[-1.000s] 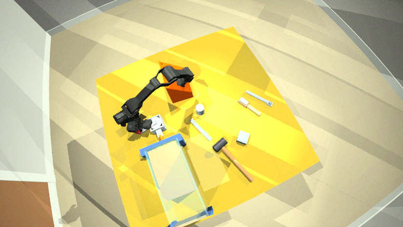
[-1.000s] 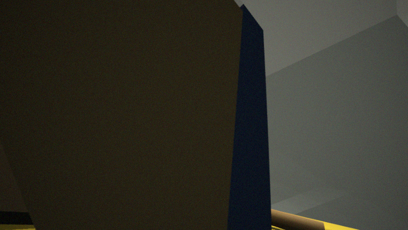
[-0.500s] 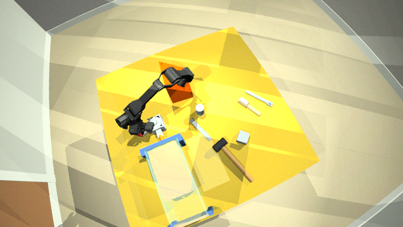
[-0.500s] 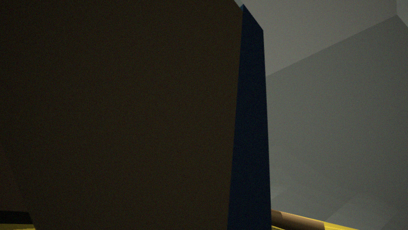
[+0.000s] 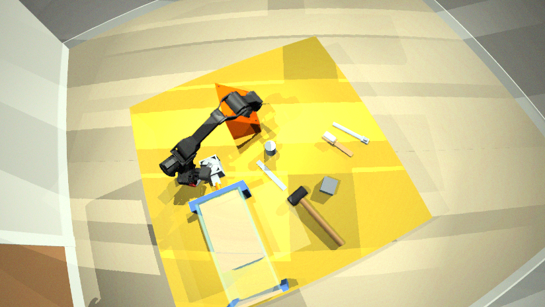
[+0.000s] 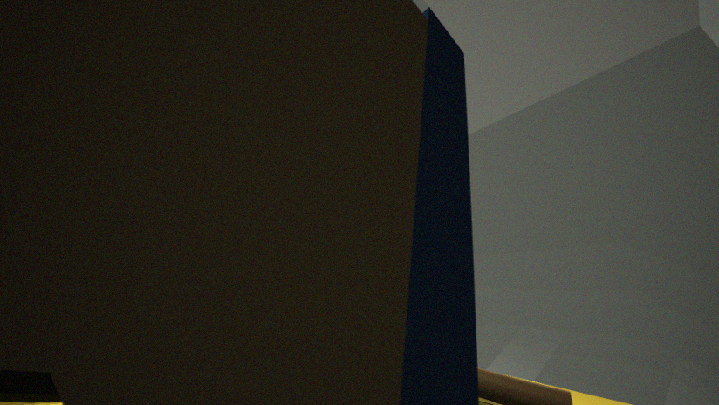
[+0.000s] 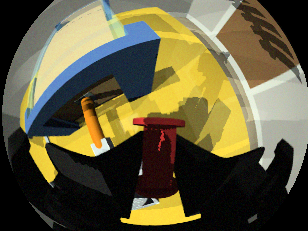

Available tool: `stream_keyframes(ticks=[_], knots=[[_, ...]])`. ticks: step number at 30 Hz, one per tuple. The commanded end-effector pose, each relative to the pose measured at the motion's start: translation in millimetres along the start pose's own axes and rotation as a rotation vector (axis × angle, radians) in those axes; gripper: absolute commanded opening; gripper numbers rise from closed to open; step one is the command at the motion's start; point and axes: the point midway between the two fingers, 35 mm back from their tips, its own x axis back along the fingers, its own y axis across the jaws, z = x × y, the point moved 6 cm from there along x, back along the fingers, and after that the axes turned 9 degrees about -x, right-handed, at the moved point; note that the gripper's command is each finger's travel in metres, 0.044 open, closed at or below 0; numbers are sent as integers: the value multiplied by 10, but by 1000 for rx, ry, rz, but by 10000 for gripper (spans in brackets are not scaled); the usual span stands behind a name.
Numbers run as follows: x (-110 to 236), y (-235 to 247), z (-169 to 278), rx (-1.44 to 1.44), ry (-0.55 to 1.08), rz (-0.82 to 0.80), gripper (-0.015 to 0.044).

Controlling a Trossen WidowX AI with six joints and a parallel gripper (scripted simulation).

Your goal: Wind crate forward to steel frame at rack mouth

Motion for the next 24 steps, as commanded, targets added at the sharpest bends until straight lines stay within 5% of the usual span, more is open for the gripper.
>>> stream_keyframes(ticks=[1,24], knots=[[-52,200,-21,20,7,-38,0],[-61,464,-6,19,8,-39,0]])
